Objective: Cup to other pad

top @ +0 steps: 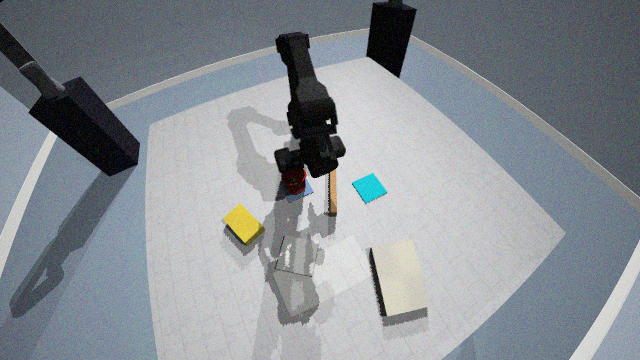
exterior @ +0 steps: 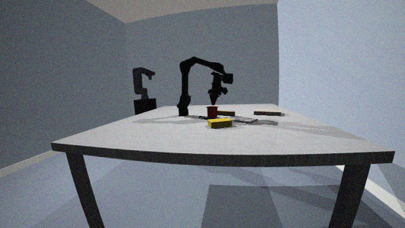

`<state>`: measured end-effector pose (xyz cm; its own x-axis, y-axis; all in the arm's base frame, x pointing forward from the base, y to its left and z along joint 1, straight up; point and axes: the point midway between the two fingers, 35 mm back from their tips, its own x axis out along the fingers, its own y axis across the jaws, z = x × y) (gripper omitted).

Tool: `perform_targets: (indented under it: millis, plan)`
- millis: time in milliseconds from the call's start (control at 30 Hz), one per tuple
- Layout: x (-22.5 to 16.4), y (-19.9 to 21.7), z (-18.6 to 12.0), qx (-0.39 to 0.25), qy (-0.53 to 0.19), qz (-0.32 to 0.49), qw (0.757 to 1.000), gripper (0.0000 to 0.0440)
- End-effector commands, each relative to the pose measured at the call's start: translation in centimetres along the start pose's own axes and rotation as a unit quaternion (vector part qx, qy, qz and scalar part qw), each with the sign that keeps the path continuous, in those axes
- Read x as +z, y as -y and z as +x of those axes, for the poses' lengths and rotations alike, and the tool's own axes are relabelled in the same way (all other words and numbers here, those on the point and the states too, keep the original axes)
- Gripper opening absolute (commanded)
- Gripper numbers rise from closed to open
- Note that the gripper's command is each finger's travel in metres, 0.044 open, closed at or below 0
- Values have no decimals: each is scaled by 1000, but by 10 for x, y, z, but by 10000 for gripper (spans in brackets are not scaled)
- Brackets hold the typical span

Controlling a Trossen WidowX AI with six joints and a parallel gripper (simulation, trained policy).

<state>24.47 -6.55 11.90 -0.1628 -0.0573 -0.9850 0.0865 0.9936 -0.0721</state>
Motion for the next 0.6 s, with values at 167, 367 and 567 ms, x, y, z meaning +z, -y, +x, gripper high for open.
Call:
perform_targets:
  millis: [167,367,567]
  plan:
    - [1,6,20,2,-11,-34,999,196]
    - [1,9,36,7,-18,-68,998,196]
    - [1,10,53,15,-23,-112,993,194]
